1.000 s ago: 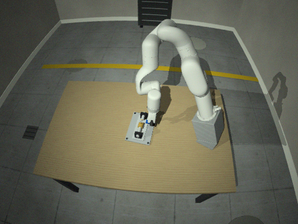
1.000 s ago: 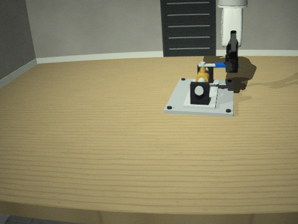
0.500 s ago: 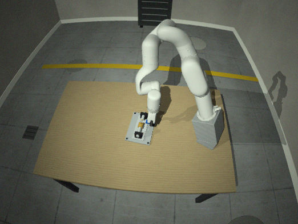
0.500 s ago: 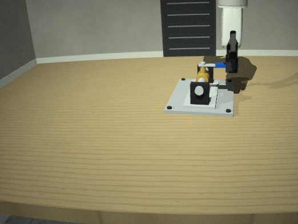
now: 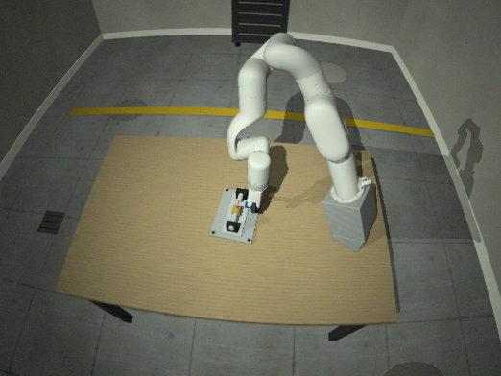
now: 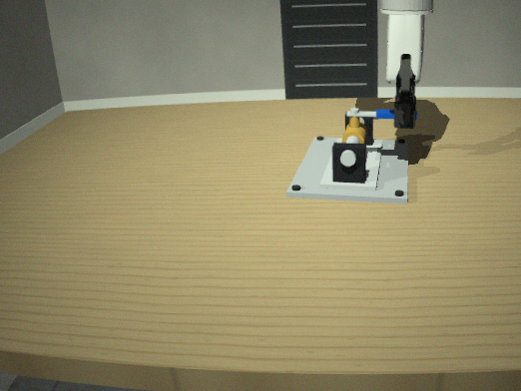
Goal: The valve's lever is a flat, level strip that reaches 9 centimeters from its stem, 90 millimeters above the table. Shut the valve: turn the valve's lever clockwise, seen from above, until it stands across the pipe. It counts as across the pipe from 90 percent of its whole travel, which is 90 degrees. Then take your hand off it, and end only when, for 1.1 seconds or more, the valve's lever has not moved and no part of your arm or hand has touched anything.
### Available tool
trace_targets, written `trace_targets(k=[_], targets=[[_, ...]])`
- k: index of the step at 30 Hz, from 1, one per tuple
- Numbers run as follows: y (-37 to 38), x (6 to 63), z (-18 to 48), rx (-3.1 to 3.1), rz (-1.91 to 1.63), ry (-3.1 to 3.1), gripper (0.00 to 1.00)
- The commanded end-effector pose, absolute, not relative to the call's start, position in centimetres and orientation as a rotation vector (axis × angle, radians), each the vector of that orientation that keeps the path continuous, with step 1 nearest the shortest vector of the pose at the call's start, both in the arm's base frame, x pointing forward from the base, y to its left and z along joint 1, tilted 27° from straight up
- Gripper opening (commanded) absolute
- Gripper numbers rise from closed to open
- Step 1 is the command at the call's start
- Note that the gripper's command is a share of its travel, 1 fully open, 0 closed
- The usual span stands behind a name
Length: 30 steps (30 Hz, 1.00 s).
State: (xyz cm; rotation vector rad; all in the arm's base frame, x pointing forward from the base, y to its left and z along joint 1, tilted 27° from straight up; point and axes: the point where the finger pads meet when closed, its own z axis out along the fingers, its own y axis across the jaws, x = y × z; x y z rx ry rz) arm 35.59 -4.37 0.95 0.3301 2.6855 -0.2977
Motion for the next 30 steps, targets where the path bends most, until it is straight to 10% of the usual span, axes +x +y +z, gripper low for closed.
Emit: trace_targets(k=[1, 6, 7, 30], targets=[[-3.82, 35.71, 0.94, 0.329, -0.284, 2.686, 0.00], [-3.82, 35.71, 0.94, 0.329, -0.284, 2.686, 0.00], [-3.82, 35.71, 0.94, 0.329, -0.284, 2.686, 0.68], [-3.82, 35.71, 0.94, 0.329, -0.284, 2.686, 0.68]])
